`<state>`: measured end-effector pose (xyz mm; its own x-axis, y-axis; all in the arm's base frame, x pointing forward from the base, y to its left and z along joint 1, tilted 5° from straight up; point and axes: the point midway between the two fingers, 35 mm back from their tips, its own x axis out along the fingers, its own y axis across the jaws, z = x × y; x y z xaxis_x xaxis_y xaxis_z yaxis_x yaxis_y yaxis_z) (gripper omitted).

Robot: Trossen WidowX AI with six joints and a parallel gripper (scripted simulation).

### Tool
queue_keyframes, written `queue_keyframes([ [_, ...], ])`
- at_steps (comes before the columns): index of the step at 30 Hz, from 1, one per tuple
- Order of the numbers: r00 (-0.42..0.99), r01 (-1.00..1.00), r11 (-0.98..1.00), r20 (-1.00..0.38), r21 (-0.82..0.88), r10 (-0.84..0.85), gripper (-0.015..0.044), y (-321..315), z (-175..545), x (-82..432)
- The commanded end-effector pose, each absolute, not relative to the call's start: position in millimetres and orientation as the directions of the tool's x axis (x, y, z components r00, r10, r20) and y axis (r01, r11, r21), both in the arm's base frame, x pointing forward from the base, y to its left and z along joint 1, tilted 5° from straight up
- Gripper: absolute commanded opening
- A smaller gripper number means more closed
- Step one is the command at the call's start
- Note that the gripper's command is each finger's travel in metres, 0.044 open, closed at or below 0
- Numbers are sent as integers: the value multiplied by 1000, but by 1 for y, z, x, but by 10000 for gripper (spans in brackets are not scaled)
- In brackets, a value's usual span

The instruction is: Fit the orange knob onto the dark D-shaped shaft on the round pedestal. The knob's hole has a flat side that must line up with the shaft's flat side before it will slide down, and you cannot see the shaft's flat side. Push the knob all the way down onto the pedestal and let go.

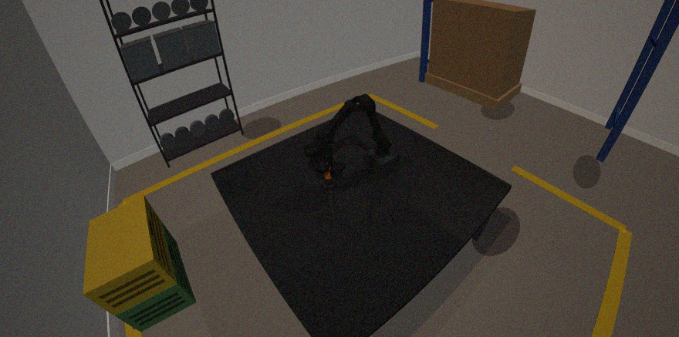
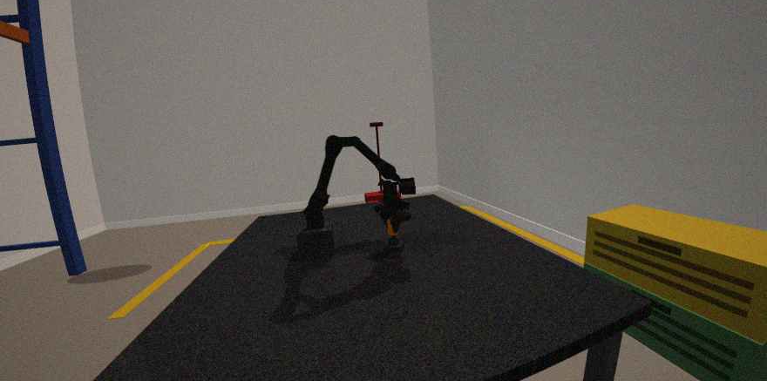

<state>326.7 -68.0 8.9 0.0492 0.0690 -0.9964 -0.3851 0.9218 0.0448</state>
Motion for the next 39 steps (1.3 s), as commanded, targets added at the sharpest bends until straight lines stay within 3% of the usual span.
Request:
queue_keyframes([
  [1,53,-399,916,-996,42,69,0,-69,9,331],
  [19,53,-399,916,-996,42,69,0,-69,12,332],
  [26,53,-572,820,-996,27,69,0,-68,11,330],
  [39,53,-581,814,-996,26,69,0,-67,7,324],
])
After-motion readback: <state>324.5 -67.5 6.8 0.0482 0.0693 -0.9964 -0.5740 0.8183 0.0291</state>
